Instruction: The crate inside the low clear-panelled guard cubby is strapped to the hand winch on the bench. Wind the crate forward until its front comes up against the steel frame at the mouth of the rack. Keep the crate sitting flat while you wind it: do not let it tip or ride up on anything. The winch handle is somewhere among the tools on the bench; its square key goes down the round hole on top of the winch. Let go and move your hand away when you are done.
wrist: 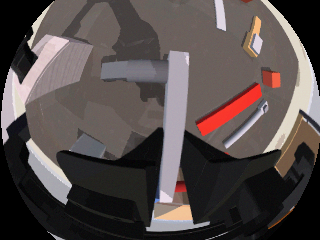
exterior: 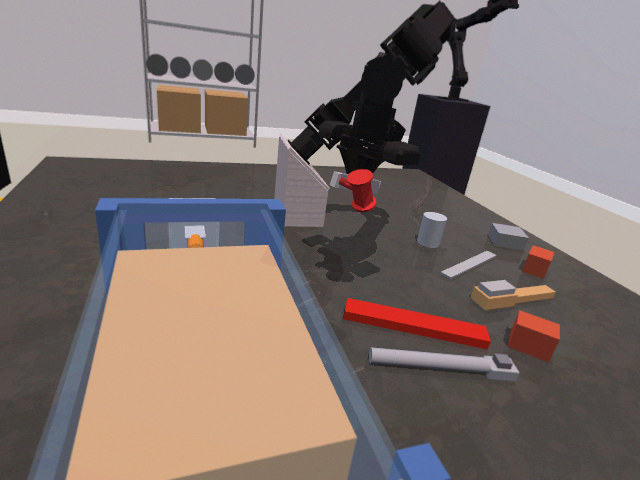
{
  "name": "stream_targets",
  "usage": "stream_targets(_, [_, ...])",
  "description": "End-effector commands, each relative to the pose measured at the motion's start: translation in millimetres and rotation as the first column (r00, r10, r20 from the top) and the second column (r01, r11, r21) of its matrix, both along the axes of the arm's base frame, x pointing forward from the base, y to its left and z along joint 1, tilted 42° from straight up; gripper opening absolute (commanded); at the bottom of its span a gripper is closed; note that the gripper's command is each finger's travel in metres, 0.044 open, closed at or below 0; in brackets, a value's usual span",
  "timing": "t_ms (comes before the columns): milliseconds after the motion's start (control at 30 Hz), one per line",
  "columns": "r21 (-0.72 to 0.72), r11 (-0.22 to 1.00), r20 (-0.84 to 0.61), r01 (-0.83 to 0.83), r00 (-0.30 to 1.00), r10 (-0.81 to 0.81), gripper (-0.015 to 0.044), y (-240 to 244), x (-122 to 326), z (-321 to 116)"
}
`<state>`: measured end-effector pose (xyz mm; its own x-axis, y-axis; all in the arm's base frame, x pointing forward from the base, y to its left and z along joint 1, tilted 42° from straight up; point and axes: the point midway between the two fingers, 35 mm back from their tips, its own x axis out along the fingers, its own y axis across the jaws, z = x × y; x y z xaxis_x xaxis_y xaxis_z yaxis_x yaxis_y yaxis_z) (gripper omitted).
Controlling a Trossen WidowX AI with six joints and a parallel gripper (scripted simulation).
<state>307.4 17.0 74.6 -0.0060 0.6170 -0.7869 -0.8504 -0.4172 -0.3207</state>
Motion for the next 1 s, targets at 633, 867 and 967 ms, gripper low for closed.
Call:
stream_targets(633, [-0.329,0.601,-0.535,0.728,0.381,-0.754,0.0000,-130,-18,-93])
stream_targets(867, [-0.485,0.391,-0.586,0.782,0.042,-0.810,0.0000,-161,-37,-121])
stream_targets(967, [-0.554,0.302,-0.587,0.776,-0.107,-0.802,0.0000,-172,-46,-132])
